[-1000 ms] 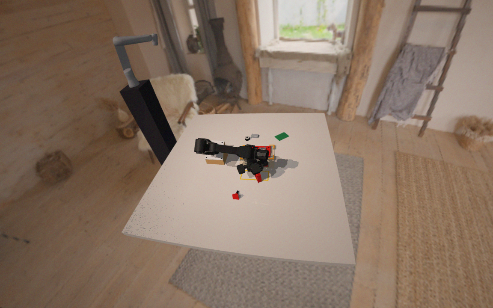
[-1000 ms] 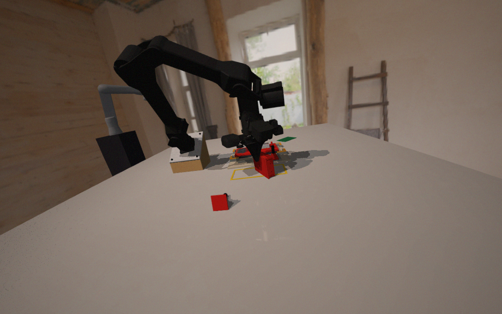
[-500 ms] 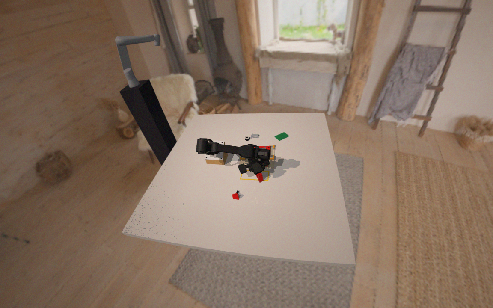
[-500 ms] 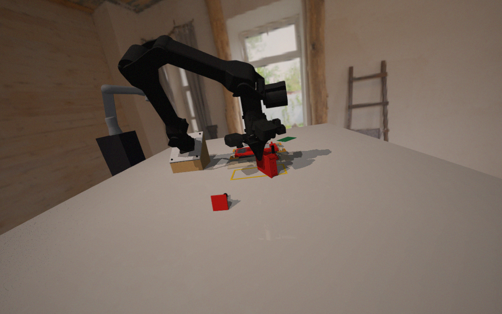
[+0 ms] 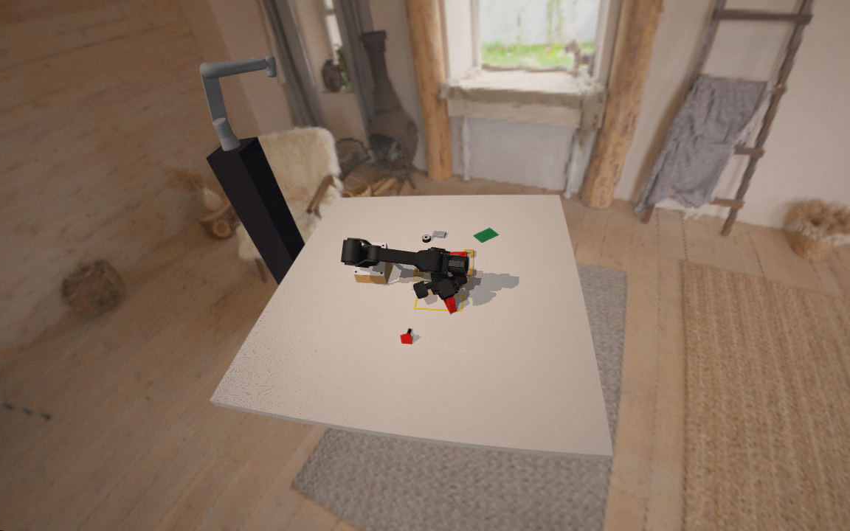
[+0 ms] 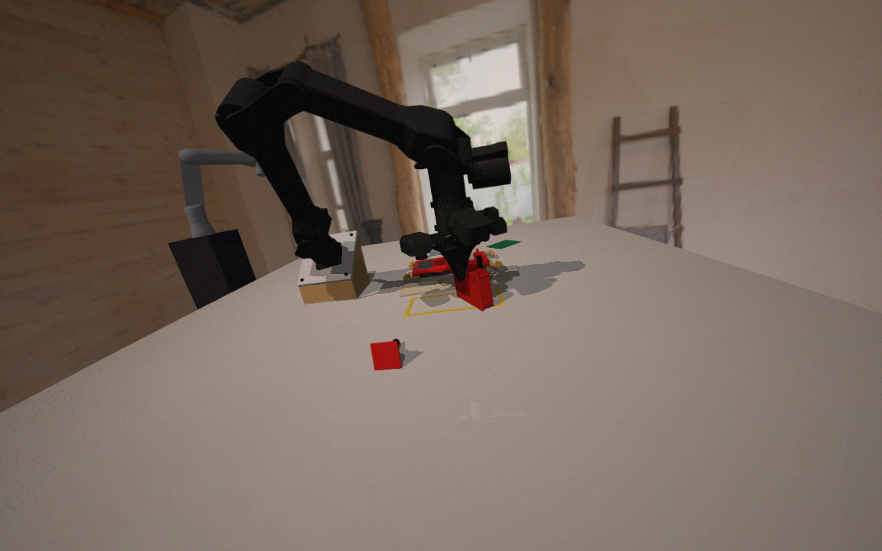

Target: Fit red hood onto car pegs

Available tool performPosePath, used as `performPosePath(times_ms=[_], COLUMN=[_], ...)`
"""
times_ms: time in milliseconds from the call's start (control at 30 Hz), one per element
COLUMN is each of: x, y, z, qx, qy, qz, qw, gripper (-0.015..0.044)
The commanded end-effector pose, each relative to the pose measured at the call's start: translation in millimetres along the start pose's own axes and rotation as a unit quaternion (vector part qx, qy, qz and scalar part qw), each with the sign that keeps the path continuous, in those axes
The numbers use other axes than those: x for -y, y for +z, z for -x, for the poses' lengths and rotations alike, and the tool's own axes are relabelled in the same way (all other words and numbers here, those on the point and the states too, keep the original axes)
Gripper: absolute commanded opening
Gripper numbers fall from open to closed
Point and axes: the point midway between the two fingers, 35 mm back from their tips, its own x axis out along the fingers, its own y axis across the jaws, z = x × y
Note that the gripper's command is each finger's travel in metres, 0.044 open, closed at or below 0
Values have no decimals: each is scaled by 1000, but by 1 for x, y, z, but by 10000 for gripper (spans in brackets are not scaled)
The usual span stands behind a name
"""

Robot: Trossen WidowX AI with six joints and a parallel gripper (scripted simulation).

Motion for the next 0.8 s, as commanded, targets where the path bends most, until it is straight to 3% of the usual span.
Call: performPosePath(times_ms=[0, 767], x=[-2, -18], y=[0, 0], z=[0, -1], qx=[1, 1], qy=[-2, -2], qz=[-1, -1], qw=[1000, 1000], gripper=[0, 0])
